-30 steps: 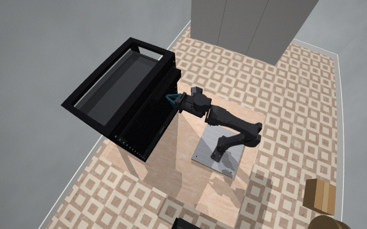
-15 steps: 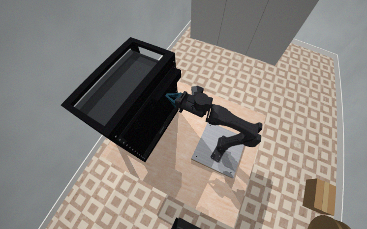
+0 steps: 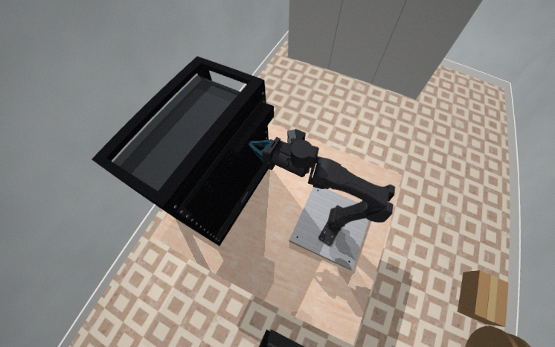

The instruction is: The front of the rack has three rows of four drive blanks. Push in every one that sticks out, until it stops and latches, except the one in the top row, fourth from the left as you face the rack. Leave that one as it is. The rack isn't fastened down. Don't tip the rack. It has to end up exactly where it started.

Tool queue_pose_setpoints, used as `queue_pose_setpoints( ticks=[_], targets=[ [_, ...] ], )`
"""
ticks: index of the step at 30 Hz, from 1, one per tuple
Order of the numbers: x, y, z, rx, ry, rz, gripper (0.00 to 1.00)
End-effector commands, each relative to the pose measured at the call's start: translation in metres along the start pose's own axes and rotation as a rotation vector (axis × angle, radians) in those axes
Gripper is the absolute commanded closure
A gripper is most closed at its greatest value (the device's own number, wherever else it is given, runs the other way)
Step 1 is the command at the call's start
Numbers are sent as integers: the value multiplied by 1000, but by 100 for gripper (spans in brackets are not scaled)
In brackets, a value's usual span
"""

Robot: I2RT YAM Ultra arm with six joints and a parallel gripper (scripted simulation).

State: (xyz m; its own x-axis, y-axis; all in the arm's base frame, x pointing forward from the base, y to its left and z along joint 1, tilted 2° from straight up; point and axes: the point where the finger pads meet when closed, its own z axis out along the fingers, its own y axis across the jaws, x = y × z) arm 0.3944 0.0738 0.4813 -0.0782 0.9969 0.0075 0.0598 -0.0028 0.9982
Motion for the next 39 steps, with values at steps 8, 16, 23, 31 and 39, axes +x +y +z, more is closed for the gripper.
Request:
queue_pose_setpoints(
  ticks=[8,16,23,31,39],
  targets=[
    [-2,17,4,-42,-1,-1,100],
    [-2,19,12,-42,-1,-1,100],
    [-2,19,12,-42,-1,-1,100],
    [-2,19,12,-42,-1,-1,100],
    [-2,19,14,-42,-1,-1,100]
  ],
)
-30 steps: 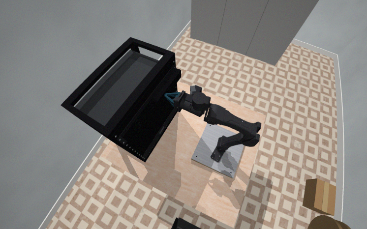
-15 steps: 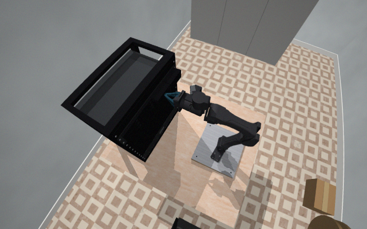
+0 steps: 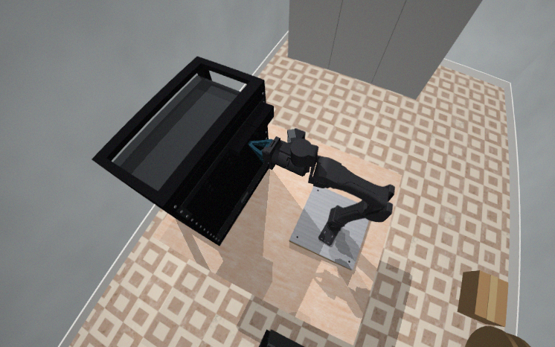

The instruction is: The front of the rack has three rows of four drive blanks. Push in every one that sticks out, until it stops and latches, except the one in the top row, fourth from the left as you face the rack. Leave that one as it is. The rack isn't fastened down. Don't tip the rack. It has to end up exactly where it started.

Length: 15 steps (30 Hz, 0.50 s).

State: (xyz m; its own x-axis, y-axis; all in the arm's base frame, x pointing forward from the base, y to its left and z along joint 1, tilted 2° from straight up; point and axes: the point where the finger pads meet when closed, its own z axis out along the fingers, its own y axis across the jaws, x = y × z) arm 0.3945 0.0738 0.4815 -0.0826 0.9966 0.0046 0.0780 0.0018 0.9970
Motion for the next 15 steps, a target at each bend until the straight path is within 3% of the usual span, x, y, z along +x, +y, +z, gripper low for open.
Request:
queue_pose_setpoints(
  ticks=[1,15],
  targets=[
    [-2,20,16,-61,-5,2,100],
    [-2,21,22,-61,-5,2,100]
  ],
)
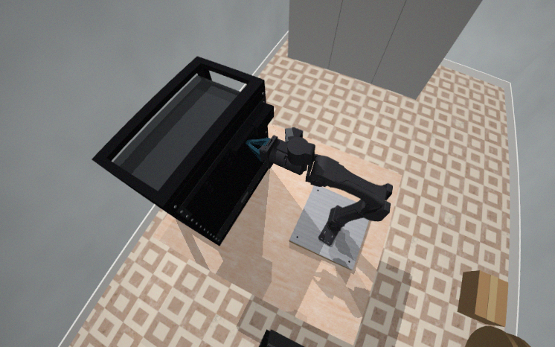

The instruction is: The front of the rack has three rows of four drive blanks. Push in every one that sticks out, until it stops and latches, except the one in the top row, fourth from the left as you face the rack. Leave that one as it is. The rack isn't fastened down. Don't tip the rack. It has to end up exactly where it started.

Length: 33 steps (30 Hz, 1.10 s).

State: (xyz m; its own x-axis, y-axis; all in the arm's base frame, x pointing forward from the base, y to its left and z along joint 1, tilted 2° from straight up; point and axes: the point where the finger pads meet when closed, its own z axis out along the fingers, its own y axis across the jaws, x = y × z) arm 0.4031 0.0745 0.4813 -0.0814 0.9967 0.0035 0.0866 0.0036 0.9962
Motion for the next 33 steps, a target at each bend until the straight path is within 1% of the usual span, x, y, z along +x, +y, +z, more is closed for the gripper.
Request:
queue_pose_setpoints(
  ticks=[1,12,16,21,33],
  targets=[
    [-2,21,13,-69,-4,3,100],
    [-2,21,13,-69,-4,3,100],
    [-2,21,15,-69,-4,3,100],
    [-2,23,23,-69,-4,3,100],
    [-2,23,23,-69,-4,3,100]
  ],
)
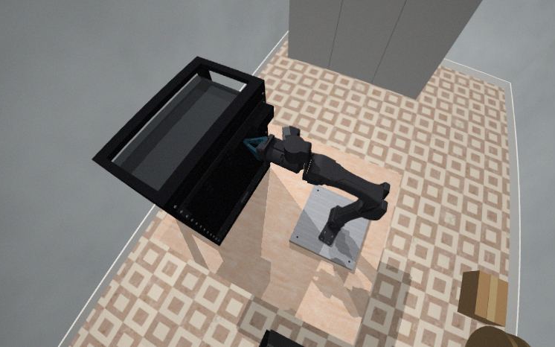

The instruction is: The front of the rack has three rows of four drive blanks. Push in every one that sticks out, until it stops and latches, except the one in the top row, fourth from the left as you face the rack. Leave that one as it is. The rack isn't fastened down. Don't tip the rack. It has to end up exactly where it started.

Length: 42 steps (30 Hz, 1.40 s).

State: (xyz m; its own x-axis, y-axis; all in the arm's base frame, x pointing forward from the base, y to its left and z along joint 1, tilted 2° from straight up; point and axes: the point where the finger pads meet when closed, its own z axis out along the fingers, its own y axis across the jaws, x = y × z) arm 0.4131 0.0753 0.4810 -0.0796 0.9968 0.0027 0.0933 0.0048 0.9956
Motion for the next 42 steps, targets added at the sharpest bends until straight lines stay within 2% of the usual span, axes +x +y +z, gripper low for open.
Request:
queue_pose_setpoints(
  ticks=[1,42],
  targets=[
    [-2,22,13,-76,-2,4,100],
    [-1,24,16,-76,-2,4,100]
  ],
)
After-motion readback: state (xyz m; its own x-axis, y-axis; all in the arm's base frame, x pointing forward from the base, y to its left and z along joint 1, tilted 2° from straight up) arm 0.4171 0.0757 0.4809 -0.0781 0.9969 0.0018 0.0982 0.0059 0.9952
